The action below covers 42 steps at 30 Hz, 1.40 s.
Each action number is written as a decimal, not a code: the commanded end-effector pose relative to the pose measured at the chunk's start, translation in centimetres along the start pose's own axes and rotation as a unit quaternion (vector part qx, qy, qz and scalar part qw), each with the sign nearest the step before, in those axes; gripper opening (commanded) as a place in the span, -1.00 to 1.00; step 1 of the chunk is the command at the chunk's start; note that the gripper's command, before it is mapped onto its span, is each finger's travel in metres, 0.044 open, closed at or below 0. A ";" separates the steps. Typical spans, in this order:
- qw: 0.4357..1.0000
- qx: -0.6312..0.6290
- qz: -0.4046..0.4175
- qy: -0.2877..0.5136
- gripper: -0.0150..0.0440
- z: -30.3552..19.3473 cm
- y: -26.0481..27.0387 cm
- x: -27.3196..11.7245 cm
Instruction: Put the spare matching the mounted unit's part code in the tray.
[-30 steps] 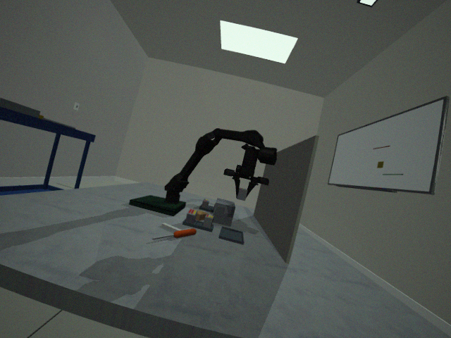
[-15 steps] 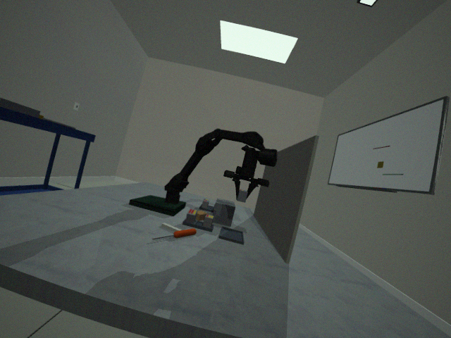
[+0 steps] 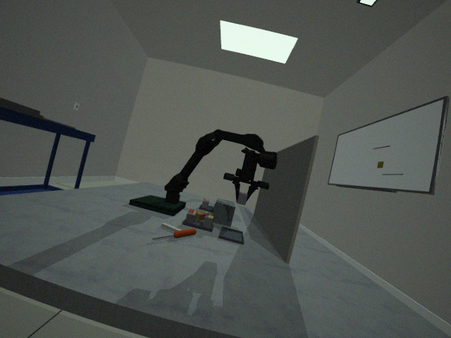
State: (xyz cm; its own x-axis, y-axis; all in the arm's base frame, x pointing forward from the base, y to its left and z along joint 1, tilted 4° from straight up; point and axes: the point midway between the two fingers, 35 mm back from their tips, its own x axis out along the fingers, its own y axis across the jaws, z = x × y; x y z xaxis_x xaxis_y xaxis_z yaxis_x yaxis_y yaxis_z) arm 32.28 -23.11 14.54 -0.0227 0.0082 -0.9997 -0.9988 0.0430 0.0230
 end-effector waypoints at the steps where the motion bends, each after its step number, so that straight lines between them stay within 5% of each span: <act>1: 1.000 -0.002 0.001 0.003 -0.49 -0.1 0.0 0.3; 42: 1.000 -0.002 0.001 0.003 -0.49 -0.4 -0.3 3.2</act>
State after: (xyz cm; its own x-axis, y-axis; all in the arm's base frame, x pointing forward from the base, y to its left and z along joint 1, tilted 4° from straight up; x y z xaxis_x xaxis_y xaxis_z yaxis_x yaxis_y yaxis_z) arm 32.57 -23.37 11.60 -0.0223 0.0079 -0.9997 -0.9988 0.0431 0.0226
